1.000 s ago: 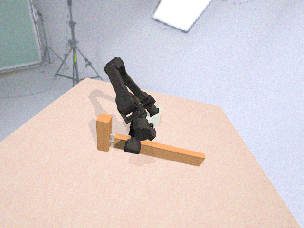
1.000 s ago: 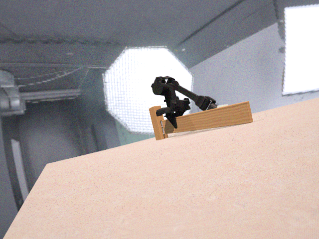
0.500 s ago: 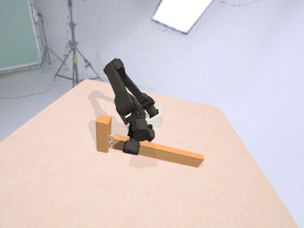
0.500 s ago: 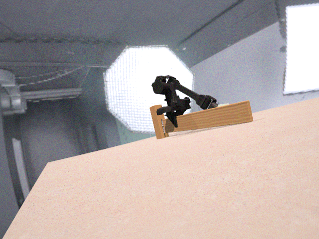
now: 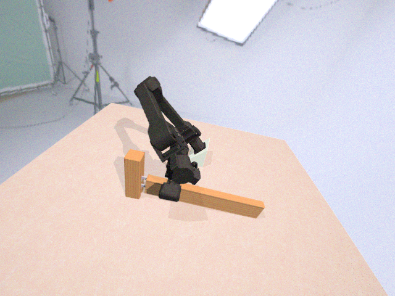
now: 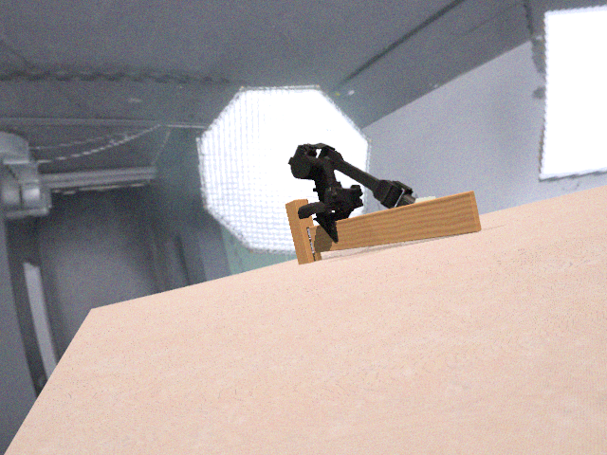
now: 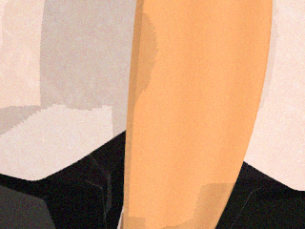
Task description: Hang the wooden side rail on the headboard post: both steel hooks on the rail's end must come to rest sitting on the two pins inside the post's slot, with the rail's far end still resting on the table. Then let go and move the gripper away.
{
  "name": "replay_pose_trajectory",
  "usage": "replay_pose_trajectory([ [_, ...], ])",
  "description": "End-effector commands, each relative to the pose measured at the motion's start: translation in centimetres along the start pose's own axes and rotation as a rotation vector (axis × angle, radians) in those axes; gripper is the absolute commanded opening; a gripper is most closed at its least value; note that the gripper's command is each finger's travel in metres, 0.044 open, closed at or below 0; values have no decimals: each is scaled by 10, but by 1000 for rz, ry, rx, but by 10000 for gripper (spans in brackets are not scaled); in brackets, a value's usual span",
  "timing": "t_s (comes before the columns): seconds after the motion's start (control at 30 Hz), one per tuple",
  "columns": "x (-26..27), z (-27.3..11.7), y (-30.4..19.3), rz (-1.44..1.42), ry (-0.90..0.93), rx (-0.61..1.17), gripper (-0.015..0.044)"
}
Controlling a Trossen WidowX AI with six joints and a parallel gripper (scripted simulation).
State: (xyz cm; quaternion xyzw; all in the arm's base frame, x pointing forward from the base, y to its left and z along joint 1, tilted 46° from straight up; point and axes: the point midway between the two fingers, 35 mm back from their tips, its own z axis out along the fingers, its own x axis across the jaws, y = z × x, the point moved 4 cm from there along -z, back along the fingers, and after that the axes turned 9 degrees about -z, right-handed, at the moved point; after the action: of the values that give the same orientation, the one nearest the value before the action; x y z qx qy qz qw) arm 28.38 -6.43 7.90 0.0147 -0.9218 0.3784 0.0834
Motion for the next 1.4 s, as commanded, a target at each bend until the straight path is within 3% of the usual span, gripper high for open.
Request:
replay_pose_trajectory([
  [0.0, -1, -4, -2, 1, -11, 1, 0],
  [1.37, 0, -3, -6, 1, -11, 1, 0],
])
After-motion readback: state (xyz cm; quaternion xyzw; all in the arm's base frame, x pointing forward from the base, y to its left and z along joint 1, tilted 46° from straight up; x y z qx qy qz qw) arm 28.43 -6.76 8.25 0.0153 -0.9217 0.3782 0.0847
